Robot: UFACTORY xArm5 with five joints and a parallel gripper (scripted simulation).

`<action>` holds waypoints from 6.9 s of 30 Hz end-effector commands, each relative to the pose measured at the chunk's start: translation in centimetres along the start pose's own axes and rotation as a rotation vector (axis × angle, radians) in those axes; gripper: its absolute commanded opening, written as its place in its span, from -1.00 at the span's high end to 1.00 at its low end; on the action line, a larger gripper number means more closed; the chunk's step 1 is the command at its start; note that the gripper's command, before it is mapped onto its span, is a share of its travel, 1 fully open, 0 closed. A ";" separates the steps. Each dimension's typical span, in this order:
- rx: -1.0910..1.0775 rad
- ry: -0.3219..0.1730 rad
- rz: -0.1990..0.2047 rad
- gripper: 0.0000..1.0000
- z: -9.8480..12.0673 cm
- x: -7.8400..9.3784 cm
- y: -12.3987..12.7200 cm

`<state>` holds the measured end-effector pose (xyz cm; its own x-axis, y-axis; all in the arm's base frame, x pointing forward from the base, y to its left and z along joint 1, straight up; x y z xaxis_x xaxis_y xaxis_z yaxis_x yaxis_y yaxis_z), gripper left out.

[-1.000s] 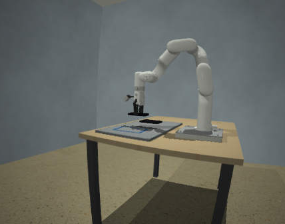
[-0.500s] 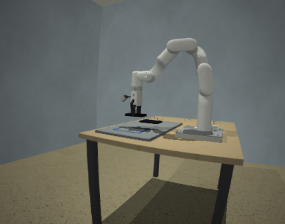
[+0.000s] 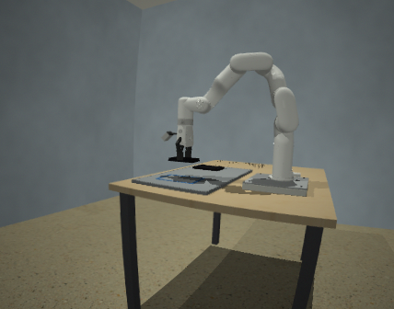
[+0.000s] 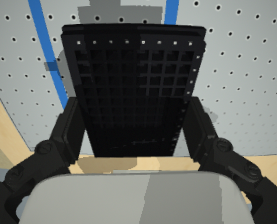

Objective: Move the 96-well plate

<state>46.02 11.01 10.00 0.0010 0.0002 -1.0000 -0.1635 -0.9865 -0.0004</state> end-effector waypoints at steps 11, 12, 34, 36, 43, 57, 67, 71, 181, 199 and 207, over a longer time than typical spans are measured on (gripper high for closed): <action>0.000 0.003 -0.002 1.00 0.4 0.0 -3.4; 0.000 0.003 -0.002 1.00 0.4 0.0 -3.4; 0.000 0.003 -0.002 1.00 0.3 0.0 -3.2; 0.000 0.003 -0.002 1.00 0.3 0.0 -3.2; 0.000 0.003 -0.002 1.00 0.3 0.0 -3.2; 0.000 0.003 -0.002 1.00 0.3 1.6 -3.2; 0.000 0.003 -0.002 1.00 0.3 3.3 -3.2; 0.000 0.003 -0.002 1.00 0.3 3.8 -3.2; 0.000 0.003 -0.002 1.00 0.3 7.8 -3.1; 0.000 0.003 -0.002 -1.00 0.3 8.0 -3.1; 0.000 0.003 -0.002 -1.00 0.3 8.0 -3.1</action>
<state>46.09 14.12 1.88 0.0009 0.0002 -1.0000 -0.1638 -0.9865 -0.0004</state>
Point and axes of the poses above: the point where the finger pads meet when closed, its own x axis out along the fingers, its own y axis across the jaws, z = x × y, the point moved 2 cm from there along -x, back along the fingers, and after that the axes turned 9 degrees about x, right-handed, at the moved point
